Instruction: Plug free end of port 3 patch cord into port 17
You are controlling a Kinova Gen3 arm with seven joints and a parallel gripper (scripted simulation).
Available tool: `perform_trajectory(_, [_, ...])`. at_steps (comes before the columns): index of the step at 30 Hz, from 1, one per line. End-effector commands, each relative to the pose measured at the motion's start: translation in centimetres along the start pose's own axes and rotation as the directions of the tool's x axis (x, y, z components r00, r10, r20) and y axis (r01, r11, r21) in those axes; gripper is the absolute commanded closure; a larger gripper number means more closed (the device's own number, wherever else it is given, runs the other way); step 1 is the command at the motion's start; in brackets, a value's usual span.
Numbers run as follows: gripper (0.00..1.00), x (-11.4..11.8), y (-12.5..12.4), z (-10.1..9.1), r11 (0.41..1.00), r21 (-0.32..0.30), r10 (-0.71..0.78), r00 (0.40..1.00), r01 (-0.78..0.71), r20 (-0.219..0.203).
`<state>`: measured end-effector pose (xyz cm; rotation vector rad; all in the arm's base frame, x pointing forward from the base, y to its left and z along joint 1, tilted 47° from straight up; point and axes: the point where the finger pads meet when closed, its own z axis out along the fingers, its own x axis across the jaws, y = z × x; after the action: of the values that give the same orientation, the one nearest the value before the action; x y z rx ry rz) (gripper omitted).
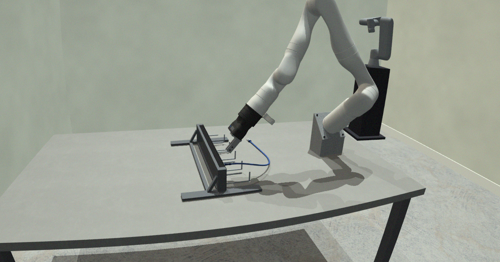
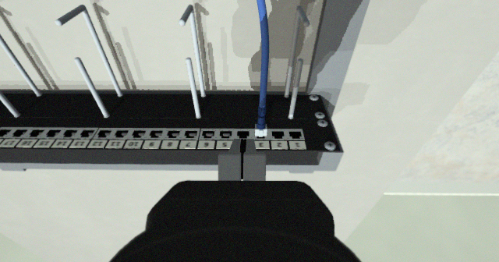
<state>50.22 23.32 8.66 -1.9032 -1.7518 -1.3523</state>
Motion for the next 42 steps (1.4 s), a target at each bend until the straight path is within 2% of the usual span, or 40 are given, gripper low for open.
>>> perform_trajectory(1, [1.0, -0.1, 0.2, 0.0, 1.0, -0.001, -0.017, 1.0, 0.017, 0.002])
perform_trajectory(25, [1.0, -0.1, 0.2, 0.0, 1.0, 0.0, -0.017, 1.0, 0.017, 0.002])
perform_trajectory(32, [1.0, 0.0, -0.4, -0.7, 1.0, 0.011, -0.017, 1.0, 0.017, -0.003])
perform_trajectory(36, [1.0, 0.1, -0.5, -2.3, 1.0, 0.014, -0.018, 1.0, 0.018, -0.004])
perform_trajectory(42, [1.0, 0.1, -0.4, -6.3, 1.0, 0.013, -0.021, 1.0, 0.021, -0.002])
